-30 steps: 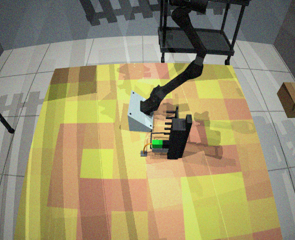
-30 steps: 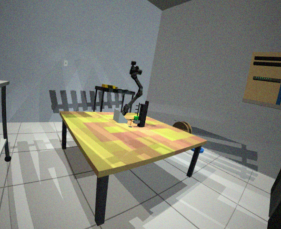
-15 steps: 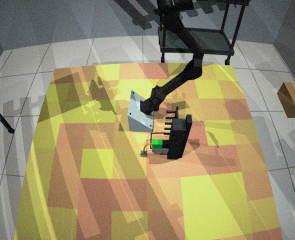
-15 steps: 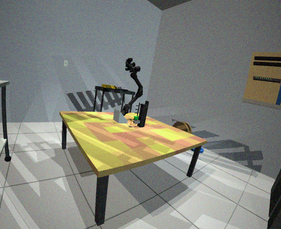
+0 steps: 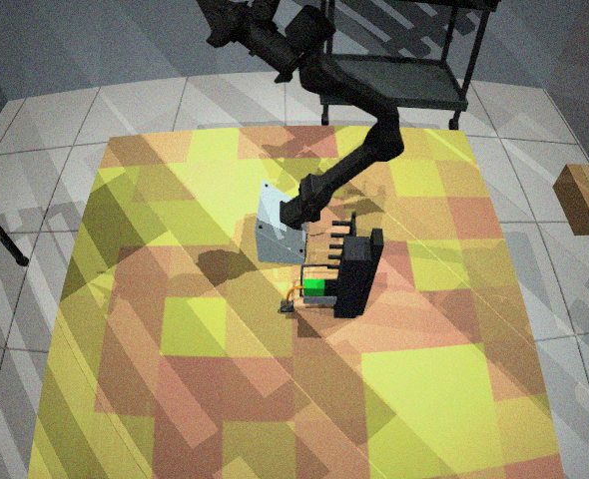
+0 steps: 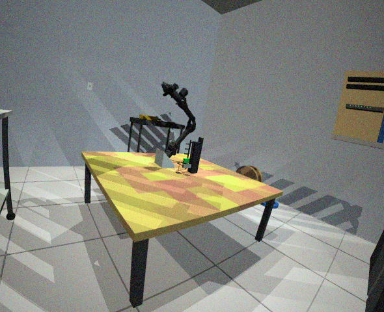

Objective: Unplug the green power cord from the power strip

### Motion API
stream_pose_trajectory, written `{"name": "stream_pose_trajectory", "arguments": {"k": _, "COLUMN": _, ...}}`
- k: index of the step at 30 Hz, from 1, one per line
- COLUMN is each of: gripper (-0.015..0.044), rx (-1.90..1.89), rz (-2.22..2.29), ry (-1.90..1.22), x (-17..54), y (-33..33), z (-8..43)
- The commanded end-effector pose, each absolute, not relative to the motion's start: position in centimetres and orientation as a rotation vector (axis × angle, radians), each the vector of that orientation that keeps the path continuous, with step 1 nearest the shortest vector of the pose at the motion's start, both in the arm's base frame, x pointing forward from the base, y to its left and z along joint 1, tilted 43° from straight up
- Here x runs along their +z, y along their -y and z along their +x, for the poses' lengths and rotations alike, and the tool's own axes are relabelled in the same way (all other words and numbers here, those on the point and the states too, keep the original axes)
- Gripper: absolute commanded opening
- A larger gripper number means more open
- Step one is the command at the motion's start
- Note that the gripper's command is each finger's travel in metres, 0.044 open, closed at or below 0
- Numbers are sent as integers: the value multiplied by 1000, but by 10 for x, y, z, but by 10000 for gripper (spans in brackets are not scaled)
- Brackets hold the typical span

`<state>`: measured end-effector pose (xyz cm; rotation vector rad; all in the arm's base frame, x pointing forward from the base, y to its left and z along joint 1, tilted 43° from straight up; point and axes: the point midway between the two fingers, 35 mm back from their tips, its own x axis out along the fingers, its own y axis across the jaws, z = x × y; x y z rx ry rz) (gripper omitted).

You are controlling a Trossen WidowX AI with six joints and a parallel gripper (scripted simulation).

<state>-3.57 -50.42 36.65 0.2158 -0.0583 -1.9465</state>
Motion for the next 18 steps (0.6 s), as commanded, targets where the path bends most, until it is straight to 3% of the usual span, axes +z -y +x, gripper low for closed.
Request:
{"name": "stream_pose_trajectory", "arguments": {"k": 1, "gripper": 160, "rx": -1788, "rz": 336, "ry": -74, "x": 322, "y": 504, "z": 17}}
{"name": "stream_pose_trajectory", "arguments": {"k": 9, "gripper": 160, "rx": -1521, "rz": 577, "ry": -294, "x": 243, "y": 476, "z": 102}}
{"name": "stream_pose_trajectory", "arguments": {"k": 18, "gripper": 160, "rx": -1200, "rz": 937, "ry": -606, "x": 151, "y": 388, "z": 189}}
